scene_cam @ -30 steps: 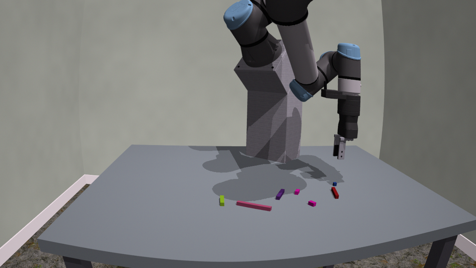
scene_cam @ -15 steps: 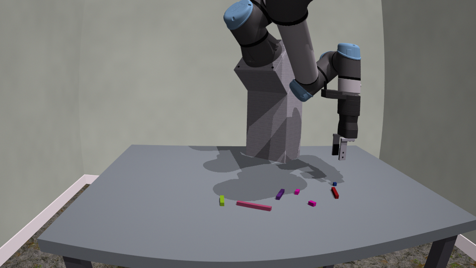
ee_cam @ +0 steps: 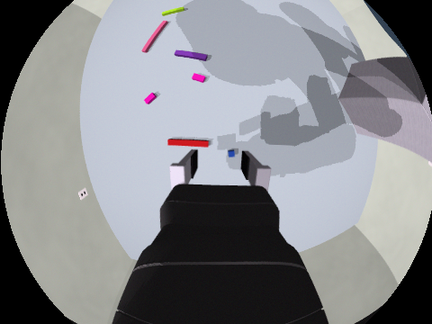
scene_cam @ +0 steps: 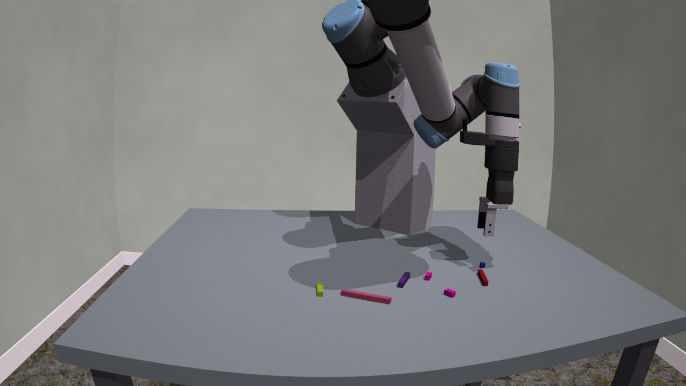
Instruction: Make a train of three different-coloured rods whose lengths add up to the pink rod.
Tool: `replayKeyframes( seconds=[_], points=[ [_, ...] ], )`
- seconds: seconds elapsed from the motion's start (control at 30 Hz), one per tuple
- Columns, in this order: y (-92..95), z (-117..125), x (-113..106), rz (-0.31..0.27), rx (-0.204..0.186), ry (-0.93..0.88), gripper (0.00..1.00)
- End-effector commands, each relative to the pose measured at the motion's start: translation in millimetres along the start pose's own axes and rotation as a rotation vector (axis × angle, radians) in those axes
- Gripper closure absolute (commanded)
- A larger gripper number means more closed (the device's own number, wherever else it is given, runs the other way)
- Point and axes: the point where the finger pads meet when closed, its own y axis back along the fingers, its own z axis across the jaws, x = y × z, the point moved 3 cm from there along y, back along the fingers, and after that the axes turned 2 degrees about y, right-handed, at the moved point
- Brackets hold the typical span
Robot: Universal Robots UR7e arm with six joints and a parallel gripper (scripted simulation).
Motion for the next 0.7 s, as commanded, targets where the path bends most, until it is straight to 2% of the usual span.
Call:
replayKeyframes(
  seconds=[0.0, 0.3, 0.37, 0.43, 0.67],
  points=[
    [-4.7, -24, 13, -0.003, -0.001, -0.168, 0.0],
    [-10.6, -58, 38, -0.003, -0.002, -0.422, 0.0],
    [-10.6, -58, 38, -0.003, -0.002, -0.422, 0.0],
    [-12.4, -72, 49, -0.003, -0.001, -0.527, 0.0],
    [-14.6, -96, 71, -0.002, 0.002, -0.712, 0.0]
  ],
)
